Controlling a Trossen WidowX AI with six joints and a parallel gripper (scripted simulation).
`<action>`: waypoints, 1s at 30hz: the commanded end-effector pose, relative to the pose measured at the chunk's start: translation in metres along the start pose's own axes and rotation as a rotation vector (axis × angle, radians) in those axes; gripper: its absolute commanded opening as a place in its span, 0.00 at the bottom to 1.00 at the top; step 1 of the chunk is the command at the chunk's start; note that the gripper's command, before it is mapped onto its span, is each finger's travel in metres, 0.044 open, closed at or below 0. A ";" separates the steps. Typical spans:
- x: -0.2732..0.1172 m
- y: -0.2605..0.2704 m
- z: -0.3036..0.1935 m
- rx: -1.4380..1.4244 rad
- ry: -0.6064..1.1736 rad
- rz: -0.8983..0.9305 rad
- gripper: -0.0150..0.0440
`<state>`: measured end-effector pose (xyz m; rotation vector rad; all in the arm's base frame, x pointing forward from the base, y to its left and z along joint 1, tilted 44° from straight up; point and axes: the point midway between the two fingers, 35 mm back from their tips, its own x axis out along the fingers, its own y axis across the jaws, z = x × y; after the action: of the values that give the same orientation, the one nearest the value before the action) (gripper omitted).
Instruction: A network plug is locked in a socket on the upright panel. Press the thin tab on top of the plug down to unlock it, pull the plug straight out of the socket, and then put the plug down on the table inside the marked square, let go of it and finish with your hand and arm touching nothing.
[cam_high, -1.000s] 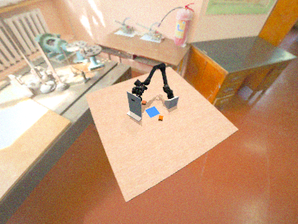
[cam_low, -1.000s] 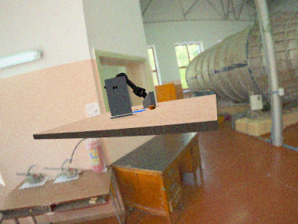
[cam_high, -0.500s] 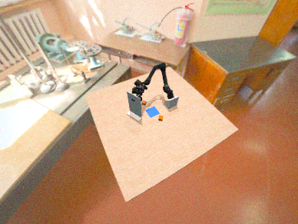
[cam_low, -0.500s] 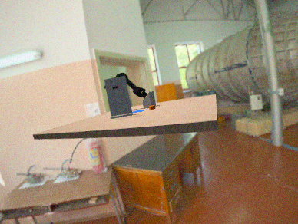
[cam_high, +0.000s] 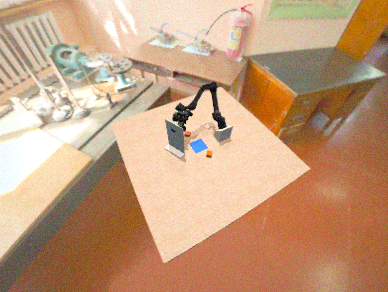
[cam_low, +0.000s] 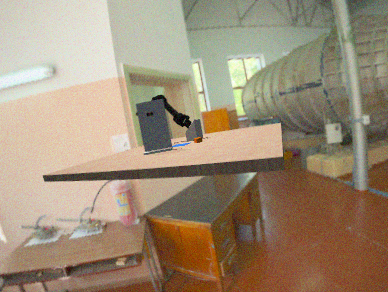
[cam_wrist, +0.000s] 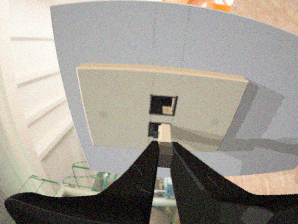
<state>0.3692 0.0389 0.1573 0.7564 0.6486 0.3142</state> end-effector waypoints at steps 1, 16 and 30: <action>-0.003 -0.001 -0.001 -0.001 0.001 -0.001 0.25; -0.012 -0.001 -0.003 -0.001 0.001 -0.001 0.25; -0.020 -0.001 -0.004 -0.001 0.002 -0.001 0.25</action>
<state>0.3533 0.0323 0.1628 0.7556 0.6484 0.3136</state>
